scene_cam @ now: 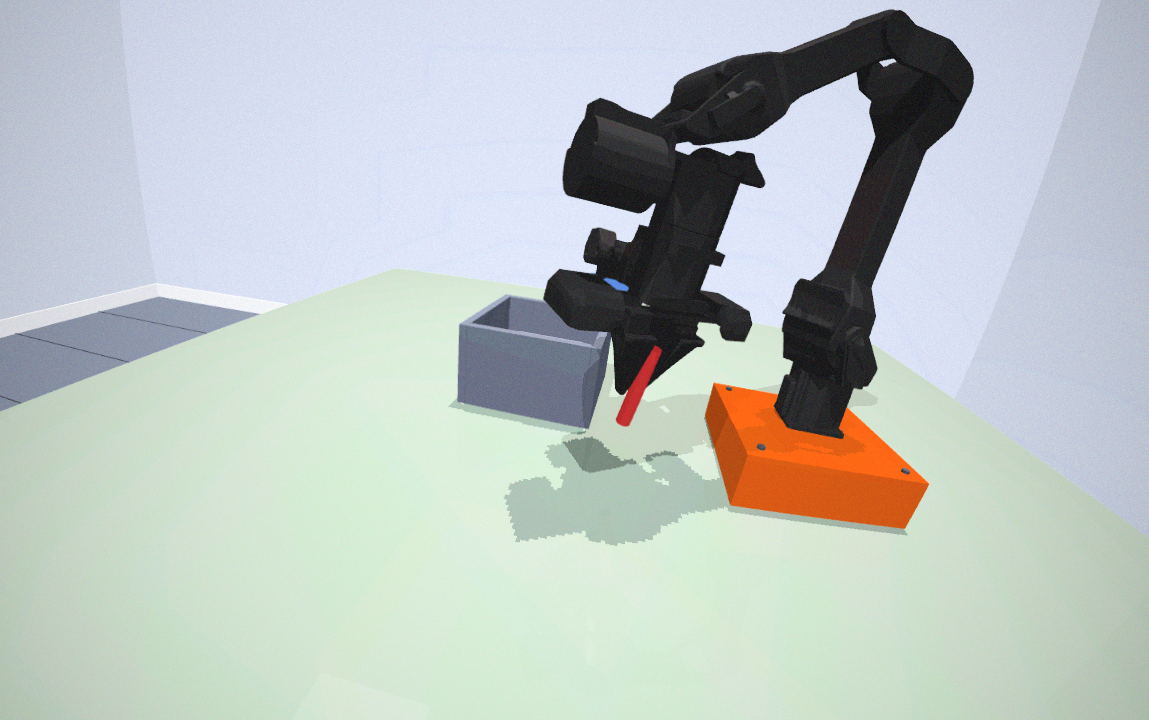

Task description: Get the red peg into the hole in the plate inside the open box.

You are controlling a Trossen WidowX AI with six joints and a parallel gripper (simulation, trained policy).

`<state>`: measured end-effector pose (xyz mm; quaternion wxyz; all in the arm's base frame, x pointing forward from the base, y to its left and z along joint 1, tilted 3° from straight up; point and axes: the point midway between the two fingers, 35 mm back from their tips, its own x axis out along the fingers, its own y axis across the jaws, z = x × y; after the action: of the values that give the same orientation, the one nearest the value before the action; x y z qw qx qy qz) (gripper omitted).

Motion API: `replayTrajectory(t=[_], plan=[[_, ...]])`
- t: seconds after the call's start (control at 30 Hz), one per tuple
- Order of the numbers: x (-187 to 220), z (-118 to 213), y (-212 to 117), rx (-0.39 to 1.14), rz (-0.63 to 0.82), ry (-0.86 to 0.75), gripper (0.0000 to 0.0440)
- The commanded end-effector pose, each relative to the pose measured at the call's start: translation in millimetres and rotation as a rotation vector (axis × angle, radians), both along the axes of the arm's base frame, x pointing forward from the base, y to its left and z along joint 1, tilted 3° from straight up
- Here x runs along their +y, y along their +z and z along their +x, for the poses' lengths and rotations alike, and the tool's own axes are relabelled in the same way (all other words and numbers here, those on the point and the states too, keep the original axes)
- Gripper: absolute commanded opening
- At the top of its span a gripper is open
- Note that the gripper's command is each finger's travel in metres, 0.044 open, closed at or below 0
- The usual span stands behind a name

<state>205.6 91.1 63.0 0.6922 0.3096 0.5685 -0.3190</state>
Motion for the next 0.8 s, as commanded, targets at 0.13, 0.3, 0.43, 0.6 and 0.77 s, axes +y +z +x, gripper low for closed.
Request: replayTrajectory(t=[0.13, 0.3, 0.43, 0.6, 0.77], plan=[[-12.6, 18.6, 28.0, -0.060, -0.026, 0.016, 0.0000], [-23.9, 34.0, 44.6, -0.091, -0.042, 0.010, 0.0000], [-37.0, 45.1, 53.4, -0.103, -0.053, -0.006, 0.0000], [-54.8, 57.1, 58.8, -0.111, -0.062, -0.037, 0.0000], [-72.0, 68.9, 60.9, -0.120, -0.066, -0.070, 0.0000]])
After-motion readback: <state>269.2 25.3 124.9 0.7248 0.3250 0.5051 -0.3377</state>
